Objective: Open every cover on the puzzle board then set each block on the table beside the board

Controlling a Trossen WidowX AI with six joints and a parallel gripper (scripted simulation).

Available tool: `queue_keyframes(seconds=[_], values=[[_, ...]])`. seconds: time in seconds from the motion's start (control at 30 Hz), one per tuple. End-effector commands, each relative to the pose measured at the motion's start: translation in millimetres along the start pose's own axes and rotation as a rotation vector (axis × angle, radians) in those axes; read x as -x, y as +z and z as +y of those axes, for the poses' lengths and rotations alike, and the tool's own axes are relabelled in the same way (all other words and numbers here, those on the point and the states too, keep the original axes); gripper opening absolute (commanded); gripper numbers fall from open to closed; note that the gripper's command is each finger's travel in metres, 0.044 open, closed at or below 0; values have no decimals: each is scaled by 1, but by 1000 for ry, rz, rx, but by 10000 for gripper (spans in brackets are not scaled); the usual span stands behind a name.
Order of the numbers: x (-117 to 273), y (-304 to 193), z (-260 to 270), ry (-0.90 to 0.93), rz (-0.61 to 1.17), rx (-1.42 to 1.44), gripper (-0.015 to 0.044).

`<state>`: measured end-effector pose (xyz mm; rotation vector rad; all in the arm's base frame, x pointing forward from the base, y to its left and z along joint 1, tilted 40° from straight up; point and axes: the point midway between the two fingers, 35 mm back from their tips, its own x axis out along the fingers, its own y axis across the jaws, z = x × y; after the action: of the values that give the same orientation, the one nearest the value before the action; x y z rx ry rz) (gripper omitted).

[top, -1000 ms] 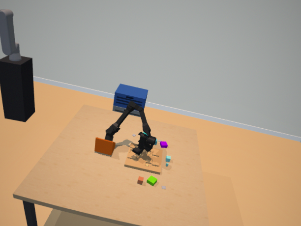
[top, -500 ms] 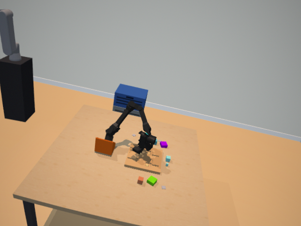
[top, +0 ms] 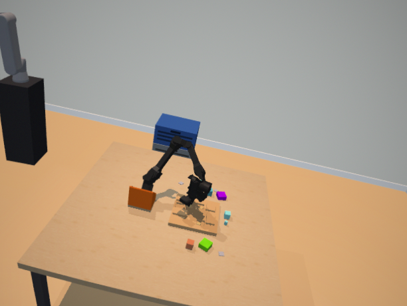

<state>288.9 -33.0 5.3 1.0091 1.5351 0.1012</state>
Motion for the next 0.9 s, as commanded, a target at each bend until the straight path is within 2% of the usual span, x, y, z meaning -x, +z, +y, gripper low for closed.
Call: queue_keyframes(seconds=[0.0,0.87], values=[[7,0,0,-4,-1,7,80],[61,0,0,-5,0,5,80]])
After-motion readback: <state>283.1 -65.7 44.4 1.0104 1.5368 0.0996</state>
